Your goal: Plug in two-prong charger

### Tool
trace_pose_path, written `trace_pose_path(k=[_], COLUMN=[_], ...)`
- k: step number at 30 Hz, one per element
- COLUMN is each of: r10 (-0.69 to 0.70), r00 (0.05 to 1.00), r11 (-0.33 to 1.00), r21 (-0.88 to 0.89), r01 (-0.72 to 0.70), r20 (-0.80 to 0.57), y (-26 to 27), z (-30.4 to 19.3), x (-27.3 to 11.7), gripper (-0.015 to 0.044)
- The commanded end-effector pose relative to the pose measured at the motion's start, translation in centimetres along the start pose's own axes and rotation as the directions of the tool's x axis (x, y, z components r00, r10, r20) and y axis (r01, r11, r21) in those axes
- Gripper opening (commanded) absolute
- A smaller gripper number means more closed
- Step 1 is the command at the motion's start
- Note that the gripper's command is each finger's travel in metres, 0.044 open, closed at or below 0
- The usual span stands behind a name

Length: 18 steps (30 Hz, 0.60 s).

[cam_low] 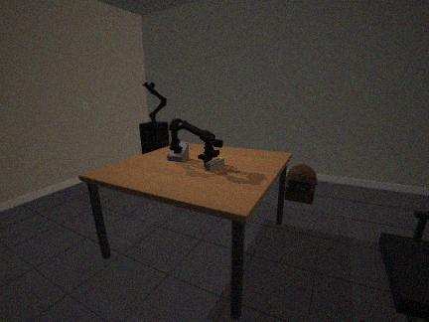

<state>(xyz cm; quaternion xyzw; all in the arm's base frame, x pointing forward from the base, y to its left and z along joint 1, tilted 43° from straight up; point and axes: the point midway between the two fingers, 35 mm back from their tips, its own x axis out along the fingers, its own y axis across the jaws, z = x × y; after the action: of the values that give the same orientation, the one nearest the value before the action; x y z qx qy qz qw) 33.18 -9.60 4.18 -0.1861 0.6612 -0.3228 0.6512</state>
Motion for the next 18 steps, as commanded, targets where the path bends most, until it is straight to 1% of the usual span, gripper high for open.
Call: trace_pose_path(k=[1,18], r10=[0.001,0.001], r00=[1.000,1.000], r11=[1.000,1.000], r21=[0.020,0.019], r01=[-0.001,-0.001], r20=[0.022,0.021], y=[-0.12,-0.12], z=[0.79,0.57], x=[-0.02,-0.02], gripper=[0.0000,0.0000])
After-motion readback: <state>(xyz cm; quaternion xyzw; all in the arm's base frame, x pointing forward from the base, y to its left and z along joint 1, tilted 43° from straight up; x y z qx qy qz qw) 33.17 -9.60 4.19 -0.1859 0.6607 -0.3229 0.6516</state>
